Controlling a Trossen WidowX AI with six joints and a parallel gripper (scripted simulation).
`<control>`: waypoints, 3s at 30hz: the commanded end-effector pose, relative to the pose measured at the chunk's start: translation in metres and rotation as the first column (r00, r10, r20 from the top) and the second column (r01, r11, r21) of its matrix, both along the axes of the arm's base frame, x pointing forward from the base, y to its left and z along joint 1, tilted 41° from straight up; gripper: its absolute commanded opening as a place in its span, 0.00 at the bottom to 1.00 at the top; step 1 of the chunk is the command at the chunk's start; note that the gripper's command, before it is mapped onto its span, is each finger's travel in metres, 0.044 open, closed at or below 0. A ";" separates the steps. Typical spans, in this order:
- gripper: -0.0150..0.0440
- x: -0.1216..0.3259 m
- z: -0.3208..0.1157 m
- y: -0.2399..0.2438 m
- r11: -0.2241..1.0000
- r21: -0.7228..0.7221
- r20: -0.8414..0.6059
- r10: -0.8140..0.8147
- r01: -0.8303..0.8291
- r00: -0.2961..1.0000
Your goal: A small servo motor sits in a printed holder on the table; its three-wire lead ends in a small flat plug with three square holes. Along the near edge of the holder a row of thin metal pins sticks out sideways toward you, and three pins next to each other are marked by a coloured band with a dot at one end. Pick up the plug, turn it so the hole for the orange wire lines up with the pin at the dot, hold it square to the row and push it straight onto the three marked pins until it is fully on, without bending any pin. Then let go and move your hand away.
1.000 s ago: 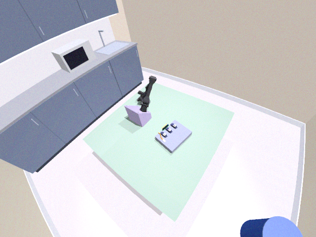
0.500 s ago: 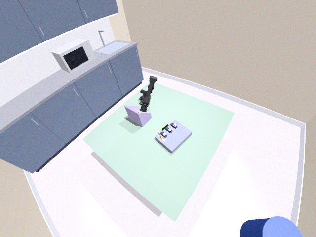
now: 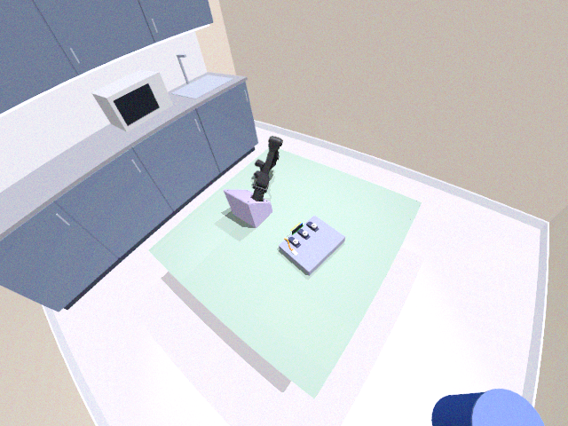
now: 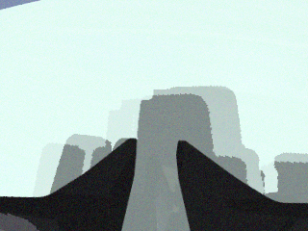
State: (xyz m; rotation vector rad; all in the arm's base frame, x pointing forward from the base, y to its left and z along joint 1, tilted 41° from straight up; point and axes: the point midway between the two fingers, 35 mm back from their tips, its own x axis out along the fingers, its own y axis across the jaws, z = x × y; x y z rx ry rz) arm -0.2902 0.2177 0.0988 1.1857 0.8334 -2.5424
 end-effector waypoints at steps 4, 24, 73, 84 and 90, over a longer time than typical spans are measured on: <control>0.45 -0.001 0.006 0.007 1.000 0.007 -0.018 -0.030 0.030 0.999; 0.45 0.027 0.034 0.047 0.979 0.048 -0.092 -0.192 0.197 0.977; 0.45 0.182 0.086 0.137 0.642 0.059 -0.253 -0.731 0.764 0.634; 0.45 0.271 0.106 0.151 0.354 0.024 -0.331 -0.880 0.935 0.341; 0.45 0.319 0.115 0.148 0.183 -0.004 -0.368 -0.914 0.983 0.169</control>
